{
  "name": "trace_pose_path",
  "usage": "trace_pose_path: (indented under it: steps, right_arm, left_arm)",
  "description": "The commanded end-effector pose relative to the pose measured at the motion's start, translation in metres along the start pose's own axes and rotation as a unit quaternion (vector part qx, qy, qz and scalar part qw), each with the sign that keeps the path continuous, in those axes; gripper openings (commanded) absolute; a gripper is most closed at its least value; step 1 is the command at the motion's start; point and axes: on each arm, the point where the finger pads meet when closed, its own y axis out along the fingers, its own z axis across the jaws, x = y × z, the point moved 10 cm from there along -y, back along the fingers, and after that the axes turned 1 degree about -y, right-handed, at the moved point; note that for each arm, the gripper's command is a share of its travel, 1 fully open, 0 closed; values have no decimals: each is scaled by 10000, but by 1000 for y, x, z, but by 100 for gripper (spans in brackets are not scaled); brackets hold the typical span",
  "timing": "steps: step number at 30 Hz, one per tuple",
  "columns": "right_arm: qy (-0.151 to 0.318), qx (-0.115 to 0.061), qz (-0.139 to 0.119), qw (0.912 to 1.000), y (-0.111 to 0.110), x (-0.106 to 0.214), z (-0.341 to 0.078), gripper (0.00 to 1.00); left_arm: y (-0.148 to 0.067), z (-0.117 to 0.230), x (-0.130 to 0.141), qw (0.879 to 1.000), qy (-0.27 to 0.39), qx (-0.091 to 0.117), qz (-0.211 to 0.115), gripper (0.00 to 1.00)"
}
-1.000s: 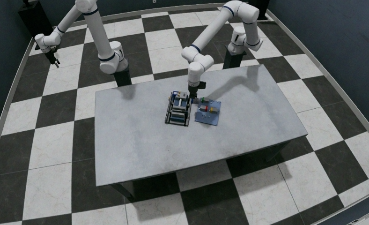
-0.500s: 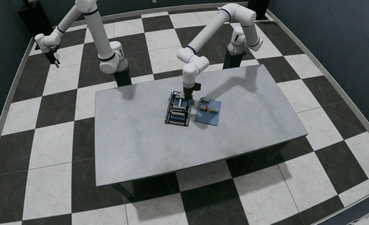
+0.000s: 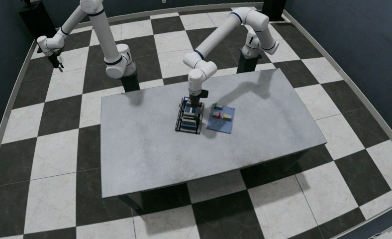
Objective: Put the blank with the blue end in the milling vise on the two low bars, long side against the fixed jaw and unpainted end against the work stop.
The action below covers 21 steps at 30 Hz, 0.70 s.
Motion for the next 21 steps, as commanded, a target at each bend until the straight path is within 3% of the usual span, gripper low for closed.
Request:
trace_pose_path:
  steps: [1, 21]
  right_arm:
    - [0, -2, -9, 10000, -1, 1, 0, 100]
    - [0, -2, -9, 10000, -1, 1, 0, 100]
  left_arm:
    - [-1, 6, 11, 10000, 0, 7, -5, 0]
    - [-1, 30, 52, 10000, 0, 8, -5, 0]
